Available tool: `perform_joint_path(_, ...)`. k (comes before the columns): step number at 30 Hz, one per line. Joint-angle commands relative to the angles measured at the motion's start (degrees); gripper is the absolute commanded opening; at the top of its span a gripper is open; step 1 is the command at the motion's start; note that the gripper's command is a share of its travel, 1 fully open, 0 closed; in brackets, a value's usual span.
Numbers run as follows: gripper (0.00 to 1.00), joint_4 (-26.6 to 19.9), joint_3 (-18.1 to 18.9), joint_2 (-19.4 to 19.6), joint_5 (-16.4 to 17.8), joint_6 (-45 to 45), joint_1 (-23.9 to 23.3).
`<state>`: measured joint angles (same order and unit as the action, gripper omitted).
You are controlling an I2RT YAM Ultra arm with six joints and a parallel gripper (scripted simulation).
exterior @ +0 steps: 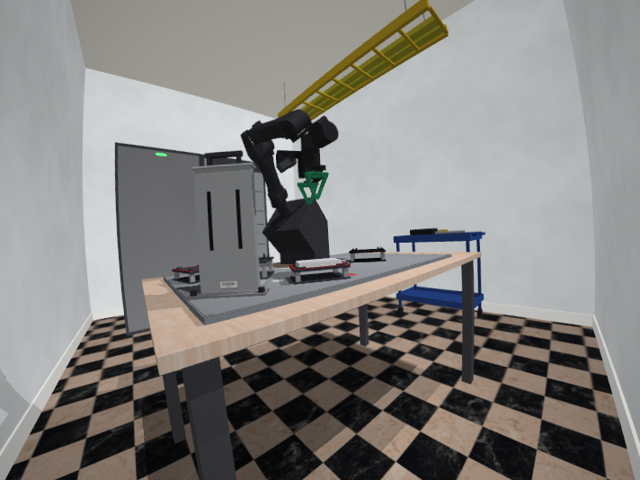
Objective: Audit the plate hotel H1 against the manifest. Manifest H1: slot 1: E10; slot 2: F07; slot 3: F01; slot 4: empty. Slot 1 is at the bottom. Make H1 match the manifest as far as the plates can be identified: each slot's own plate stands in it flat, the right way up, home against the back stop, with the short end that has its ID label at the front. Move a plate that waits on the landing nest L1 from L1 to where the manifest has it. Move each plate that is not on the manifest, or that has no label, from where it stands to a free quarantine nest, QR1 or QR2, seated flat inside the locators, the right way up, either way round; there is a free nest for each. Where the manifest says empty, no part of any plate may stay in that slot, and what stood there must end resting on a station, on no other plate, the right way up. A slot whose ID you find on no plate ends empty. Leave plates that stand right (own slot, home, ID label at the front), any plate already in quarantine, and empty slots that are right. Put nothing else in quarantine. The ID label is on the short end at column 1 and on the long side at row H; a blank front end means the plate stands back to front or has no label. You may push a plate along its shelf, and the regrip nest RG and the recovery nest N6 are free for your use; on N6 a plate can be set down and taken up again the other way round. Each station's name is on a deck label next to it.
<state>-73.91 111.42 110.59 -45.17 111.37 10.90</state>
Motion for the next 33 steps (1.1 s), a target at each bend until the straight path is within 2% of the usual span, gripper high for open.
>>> perform_joint_path(1, 1.0, 1.55, -4.64, -3.92, -3.3, -3.57, 1.84)
perform_joint_path(4, 1.0, 3.86, -9.38, -6.61, -5.41, -6.82, 2.08)
perform_joint_path(6, 1.0, 3.86, -9.38, -6.61, -5.41, -6.82, 2.08)
perform_joint_path(7, 1.0, 5.65, -11.86, -8.15, -6.17, -8.53, 2.19)
perform_joint_path(14, 1.0, 12.22, -22.6, -14.6, -10.74, -17.72, 2.53)
perform_joint_path(21, 1.0, 20.78, -33.68, -21.8, -14.75, -29.15, 2.62)
perform_joint_path(23, 1.0, 20.78, -33.68, -21.8, -14.75, -29.15, 2.62)
perform_joint_path(24, 1.0, 23.91, -36.36, -23.74, -15.11, -32.45, 2.57)
perform_joint_path(33, 1.0, 37.02, -49.76, -33.49, -18.29, -50.68, 0.83)
